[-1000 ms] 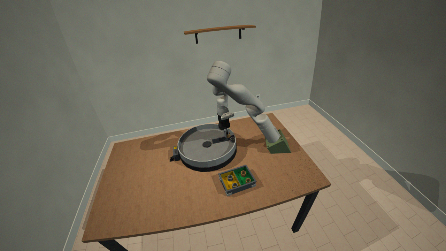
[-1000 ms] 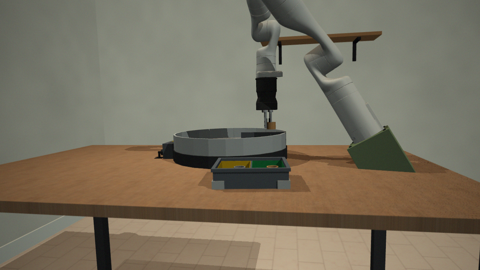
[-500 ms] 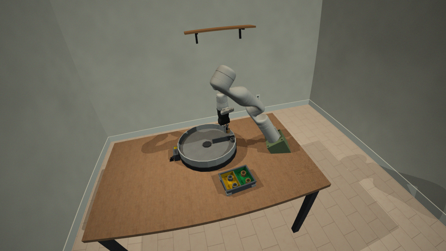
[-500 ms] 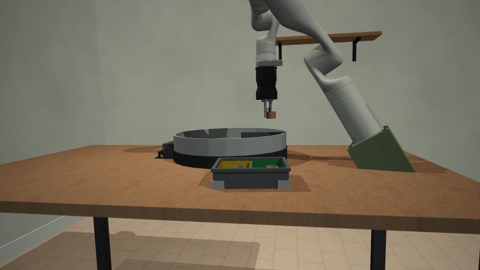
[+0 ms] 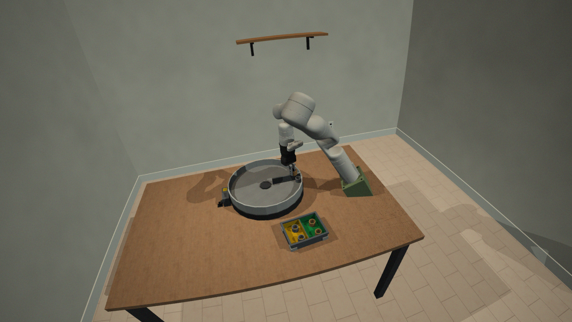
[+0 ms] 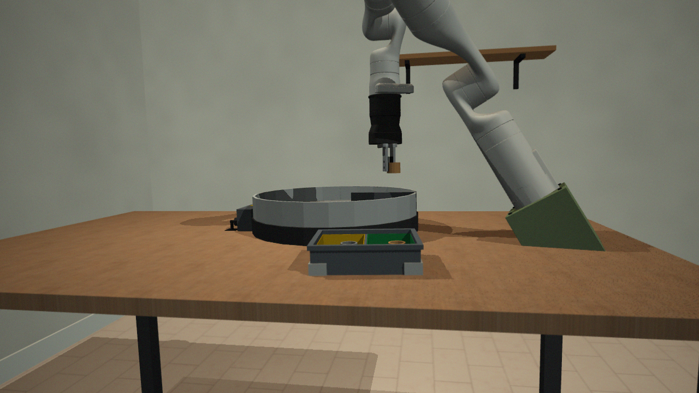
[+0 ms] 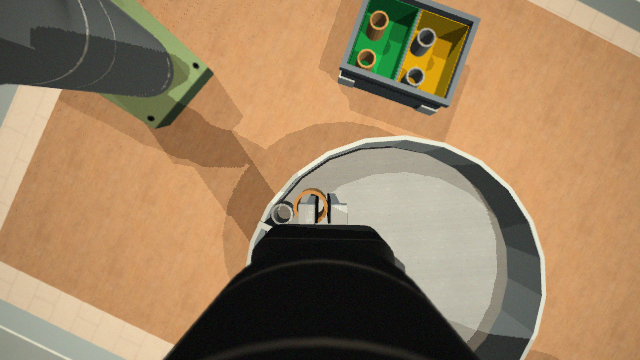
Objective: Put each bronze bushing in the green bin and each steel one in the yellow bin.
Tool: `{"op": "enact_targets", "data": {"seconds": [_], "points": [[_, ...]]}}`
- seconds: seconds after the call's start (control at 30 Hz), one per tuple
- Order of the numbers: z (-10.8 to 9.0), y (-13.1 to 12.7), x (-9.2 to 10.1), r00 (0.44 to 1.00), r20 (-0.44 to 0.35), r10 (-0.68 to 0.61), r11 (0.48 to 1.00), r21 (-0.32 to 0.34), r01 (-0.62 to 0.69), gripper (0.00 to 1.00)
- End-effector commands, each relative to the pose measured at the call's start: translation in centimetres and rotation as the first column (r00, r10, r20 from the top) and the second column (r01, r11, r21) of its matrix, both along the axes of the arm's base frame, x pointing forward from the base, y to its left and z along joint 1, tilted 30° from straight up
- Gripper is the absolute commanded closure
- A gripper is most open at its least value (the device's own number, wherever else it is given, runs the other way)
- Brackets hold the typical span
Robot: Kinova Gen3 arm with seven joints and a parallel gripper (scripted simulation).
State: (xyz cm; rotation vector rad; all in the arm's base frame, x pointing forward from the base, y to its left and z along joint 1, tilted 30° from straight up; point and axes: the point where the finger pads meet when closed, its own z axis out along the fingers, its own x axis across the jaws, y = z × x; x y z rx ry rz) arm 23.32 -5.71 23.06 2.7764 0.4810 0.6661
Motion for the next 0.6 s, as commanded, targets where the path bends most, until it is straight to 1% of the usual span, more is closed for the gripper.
{"op": "enact_targets", "data": {"seconds": [0.0, 0.03, 0.1, 0.2, 0.33, 0.4, 0.47, 0.57], "points": [[0.0, 0.8, 0.1, 0.999, -0.015, 0.034, 0.998, -0.049, -0.035, 1.0], [0.0, 0.8, 0.1, 0.999, -0.015, 0.034, 0.998, -0.049, -0.035, 1.0], [-0.4, 3.0, 0.4, 0.993, -0.035, 0.113, 0.989, -0.091, -0.116, 1.0], [-0.9, 6.1, 0.7, 0.971, -0.071, 0.227, 0.961, -0.149, -0.235, 1.0], [-0.9, 6.2, 0.7, 0.971, -0.072, 0.228, 0.96, -0.151, -0.237, 1.0], [-1.2, 8.4, 0.9, 0.948, -0.1, 0.302, 0.93, -0.187, -0.316, 1.0], [-1.2, 8.4, 0.9, 0.948, -0.1, 0.302, 0.93, -0.187, -0.316, 1.0], [-1.7, 11.6, 1.3, 0.902, -0.147, 0.405, 0.871, -0.237, -0.43, 1.0]]}}
